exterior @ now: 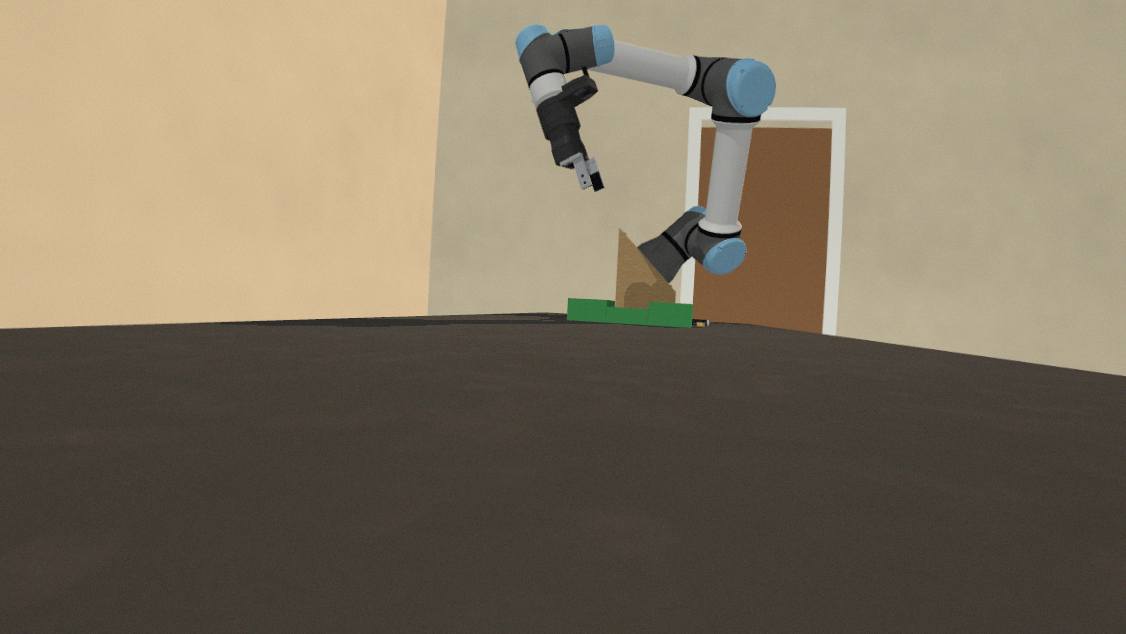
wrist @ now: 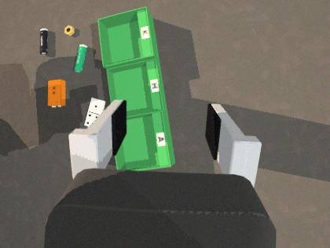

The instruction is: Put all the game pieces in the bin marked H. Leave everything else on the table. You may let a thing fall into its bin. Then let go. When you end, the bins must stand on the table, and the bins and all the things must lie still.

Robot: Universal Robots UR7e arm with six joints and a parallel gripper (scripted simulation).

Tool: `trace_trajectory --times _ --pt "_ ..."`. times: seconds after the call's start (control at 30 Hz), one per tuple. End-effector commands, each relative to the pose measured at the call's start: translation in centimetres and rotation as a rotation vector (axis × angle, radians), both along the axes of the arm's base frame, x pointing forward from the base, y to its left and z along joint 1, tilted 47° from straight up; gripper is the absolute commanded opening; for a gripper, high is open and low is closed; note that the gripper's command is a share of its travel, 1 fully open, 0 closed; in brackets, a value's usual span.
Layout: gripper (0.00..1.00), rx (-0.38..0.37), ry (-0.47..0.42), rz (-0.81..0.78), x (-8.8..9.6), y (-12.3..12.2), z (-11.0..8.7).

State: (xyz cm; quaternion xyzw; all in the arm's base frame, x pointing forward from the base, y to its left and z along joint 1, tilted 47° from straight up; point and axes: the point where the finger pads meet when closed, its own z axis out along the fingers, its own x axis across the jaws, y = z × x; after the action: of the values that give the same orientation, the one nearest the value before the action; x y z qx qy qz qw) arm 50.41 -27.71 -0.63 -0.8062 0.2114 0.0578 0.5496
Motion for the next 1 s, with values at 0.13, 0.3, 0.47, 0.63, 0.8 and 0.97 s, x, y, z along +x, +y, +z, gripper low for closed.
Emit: trace_trajectory --times 0.13,0.3,0.47,0.63,0.8,0.97 --pt "0.31 -0.001 -0.001 -0.001 0.4 1.7 -1.7" --pt "0.31 -0.001 -0.001 -0.001 0.9 4.2 -4.1" --pt "0.31 -0.015 -0.041 0.026 0.3 4.6 -3.7" --pt "0.31 -0.06 -0.172 0.078 -0.8 4.9 -1.7" --pt "0.31 -0.091 -0.257 0.119 -1.6 5.4 -0.8" --pt "0.31 -0.143 -0.4 0.193 -3.2 6.6 0.7"
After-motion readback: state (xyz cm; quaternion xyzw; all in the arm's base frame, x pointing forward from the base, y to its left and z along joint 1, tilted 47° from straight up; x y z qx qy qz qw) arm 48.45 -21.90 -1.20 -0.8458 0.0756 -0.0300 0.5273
